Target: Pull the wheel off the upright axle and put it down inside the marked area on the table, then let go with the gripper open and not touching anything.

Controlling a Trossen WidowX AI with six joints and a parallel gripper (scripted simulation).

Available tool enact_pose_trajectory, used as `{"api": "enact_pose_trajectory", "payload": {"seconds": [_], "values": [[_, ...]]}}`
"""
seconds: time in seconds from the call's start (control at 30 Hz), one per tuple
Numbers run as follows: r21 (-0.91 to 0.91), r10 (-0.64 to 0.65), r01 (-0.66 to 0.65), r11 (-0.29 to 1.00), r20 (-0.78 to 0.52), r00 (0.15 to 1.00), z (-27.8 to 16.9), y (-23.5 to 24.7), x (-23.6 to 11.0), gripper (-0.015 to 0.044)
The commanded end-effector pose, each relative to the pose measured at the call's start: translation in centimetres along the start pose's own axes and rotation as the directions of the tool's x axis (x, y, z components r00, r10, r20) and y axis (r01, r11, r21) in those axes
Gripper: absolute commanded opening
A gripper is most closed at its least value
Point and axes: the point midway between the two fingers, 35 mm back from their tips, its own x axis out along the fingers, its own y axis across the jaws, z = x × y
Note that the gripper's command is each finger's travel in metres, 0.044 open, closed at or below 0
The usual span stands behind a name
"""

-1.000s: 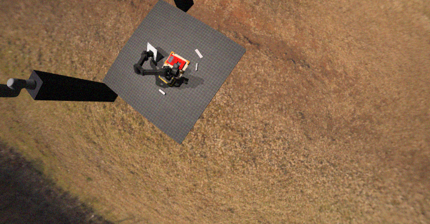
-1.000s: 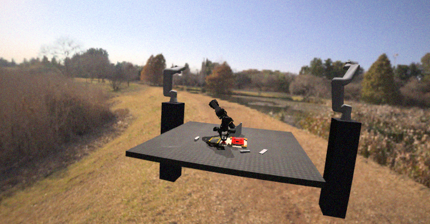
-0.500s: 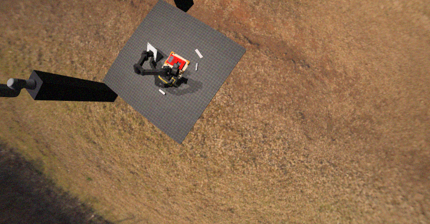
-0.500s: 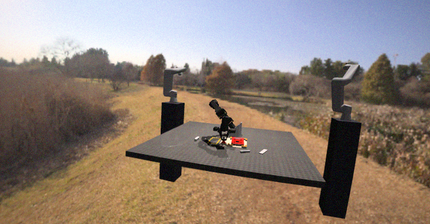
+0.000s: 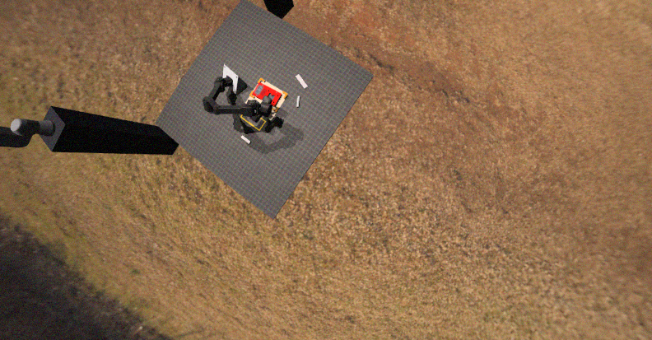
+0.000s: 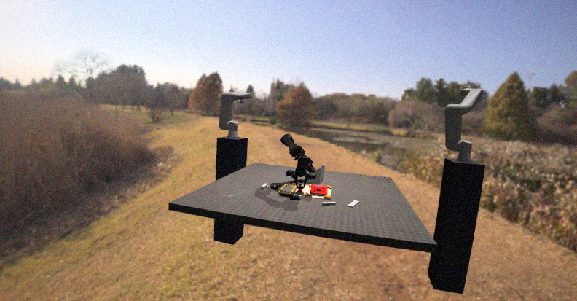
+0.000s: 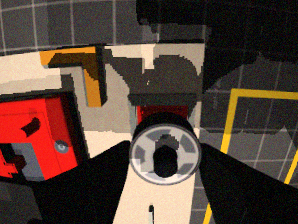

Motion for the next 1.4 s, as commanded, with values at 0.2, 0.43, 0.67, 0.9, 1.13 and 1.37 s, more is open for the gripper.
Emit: {"api": "enact_pose_trajectory", "payload": {"seconds": [0.2, 0.43, 0.67, 0.9, 1.13, 1.37], "values": [[-0.006, 0.003, -0.003, 1.000, 0.015, 1.000, 0.0, 0.2, -1.2, 0.0000], [-0.007, 0.003, -0.003, 1.000, 0.016, 1.000, 0.0, 0.2, -1.4, 0.0000], [-0.007, 0.002, -0.002, 1.000, 0.016, 1.000, 0.0, 0.2, -1.6, 0.0000], [-0.007, 0.002, -0.002, 1.000, 0.017, 1.000, 0.0, 0.2, -1.8, 0.0000], [-0.008, 0.002, -0.002, 1.000, 0.018, 1.000, 0.0, 0.2, -2.1, 0.0000], [-0.008, 0.002, -0.002, 1.000, 0.018, 1.000, 0.0, 0.2, -2.3, 0.0000]]}}
